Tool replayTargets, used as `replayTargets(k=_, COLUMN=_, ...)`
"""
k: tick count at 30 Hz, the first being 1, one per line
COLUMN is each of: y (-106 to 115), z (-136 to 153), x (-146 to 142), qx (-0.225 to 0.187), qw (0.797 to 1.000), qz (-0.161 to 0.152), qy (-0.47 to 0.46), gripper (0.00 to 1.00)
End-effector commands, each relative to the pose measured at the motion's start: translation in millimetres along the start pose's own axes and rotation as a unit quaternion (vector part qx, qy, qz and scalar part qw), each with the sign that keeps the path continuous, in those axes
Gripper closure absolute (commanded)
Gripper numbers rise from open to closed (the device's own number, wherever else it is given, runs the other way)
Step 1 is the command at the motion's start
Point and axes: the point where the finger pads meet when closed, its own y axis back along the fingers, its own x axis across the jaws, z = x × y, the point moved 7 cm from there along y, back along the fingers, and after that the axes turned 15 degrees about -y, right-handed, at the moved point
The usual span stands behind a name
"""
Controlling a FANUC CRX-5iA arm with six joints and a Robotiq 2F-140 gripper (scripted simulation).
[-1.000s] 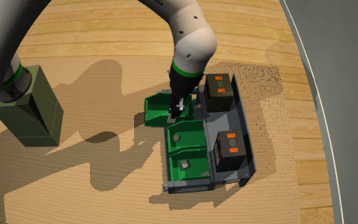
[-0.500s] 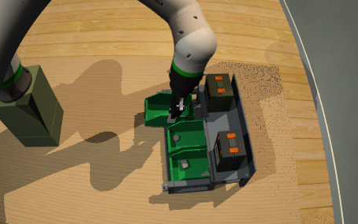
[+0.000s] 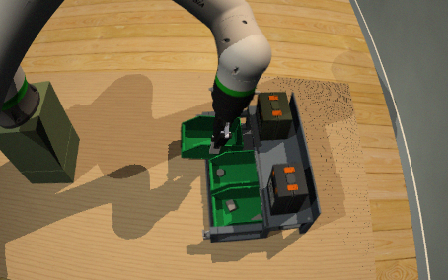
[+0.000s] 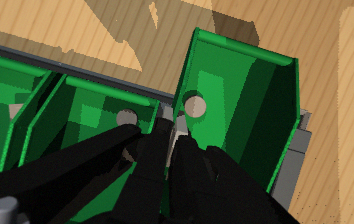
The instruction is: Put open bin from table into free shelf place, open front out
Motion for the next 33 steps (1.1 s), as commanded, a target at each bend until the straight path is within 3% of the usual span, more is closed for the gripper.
replayTargets(k=1, y=0.2, z=0.2, x=0.0, qx=0.0, qw=1.0, qz=0.0, qy=0.0, gripper=1.0)
replayTargets(k=33, y=0.6, z=5.5, x=1.4, qx=-0.005, qw=1.0, qz=0.001, qy=0.0, gripper=1.0)
